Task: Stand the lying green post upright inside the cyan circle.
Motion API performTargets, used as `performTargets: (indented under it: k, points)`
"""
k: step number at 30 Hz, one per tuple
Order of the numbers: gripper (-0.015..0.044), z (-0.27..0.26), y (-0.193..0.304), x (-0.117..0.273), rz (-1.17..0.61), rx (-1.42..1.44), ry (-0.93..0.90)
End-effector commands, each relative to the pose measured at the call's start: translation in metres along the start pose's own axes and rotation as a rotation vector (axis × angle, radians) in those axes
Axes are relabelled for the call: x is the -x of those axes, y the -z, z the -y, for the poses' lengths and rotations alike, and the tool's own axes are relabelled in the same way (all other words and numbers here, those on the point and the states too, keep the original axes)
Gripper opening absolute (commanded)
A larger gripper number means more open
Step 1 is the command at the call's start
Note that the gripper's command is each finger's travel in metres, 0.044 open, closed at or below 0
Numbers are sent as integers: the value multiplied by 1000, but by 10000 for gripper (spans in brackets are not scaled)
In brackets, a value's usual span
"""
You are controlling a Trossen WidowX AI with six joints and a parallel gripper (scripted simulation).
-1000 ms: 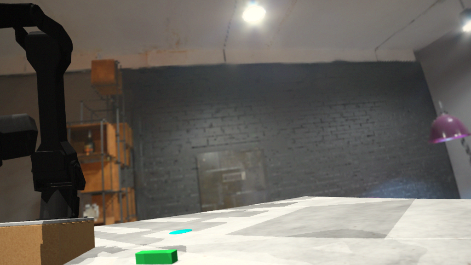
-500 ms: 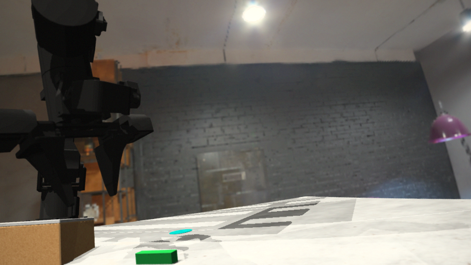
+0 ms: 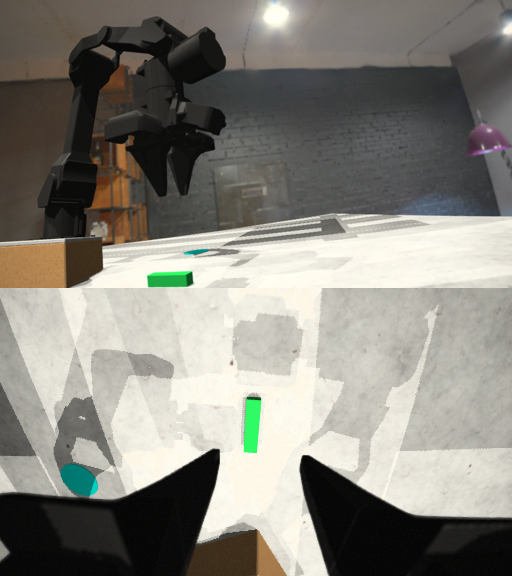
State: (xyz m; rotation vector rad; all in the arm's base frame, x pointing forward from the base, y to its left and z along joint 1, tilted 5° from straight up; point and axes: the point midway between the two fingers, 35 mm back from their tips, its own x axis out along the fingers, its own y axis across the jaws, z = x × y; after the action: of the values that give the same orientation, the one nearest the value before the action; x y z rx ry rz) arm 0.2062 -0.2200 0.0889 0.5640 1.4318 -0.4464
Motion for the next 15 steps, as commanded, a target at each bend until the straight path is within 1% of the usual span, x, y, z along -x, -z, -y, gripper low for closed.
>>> performTargets:
  k: [1,4,15]
  points:
    - [233,-8,2,1,-12,8,20]
    - [233,-6,1,-12,-20,0,25]
    - [233,-5,3,-105,-20,1,23]
